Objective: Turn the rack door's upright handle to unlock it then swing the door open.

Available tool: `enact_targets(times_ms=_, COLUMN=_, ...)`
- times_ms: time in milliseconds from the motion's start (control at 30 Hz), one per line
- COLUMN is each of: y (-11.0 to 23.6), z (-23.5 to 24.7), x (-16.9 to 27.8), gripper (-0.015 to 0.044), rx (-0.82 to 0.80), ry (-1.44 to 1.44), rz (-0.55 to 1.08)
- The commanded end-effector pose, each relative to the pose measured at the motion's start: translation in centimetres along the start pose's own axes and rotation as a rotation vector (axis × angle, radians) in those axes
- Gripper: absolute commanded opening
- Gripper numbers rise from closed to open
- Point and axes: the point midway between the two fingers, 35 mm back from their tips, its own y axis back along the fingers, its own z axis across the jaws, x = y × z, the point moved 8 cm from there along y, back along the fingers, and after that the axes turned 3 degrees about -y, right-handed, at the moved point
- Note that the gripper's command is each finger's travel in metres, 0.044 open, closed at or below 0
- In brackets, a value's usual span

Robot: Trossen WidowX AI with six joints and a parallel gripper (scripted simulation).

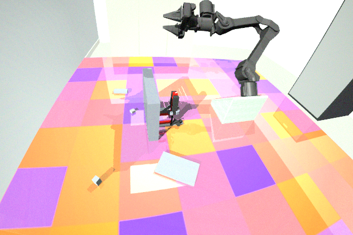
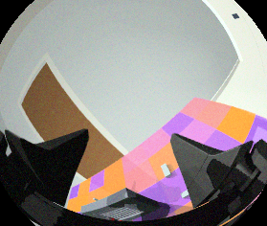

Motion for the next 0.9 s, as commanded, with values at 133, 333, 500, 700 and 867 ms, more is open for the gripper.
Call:
enact_targets(times_ms=133, y=-1.2, z=0.6, x=0.8, gripper=0.0297, rx=0.001, ry=-0.025, rz=0.094)
enact_targets(times_ms=333, y=-3.1, z=1.7, x=2.4, gripper=0.0297, rx=0.010, ry=-0.056, rz=0.253)
enact_targets(times_ms=500, y=-4.5, z=2.7, x=3.7, gripper=0.0297, rx=0.028, ry=-0.070, rz=0.381)
enact_targets(times_ms=700, y=-5.8, z=3.9, x=5.5, gripper=0.0297, rx=0.055, ry=-0.073, rz=0.532)
enact_targets(times_ms=867, y=-6.7, z=5.0, x=7.0, gripper=0.0297, rx=0.083, ry=-0.062, rz=0.654)
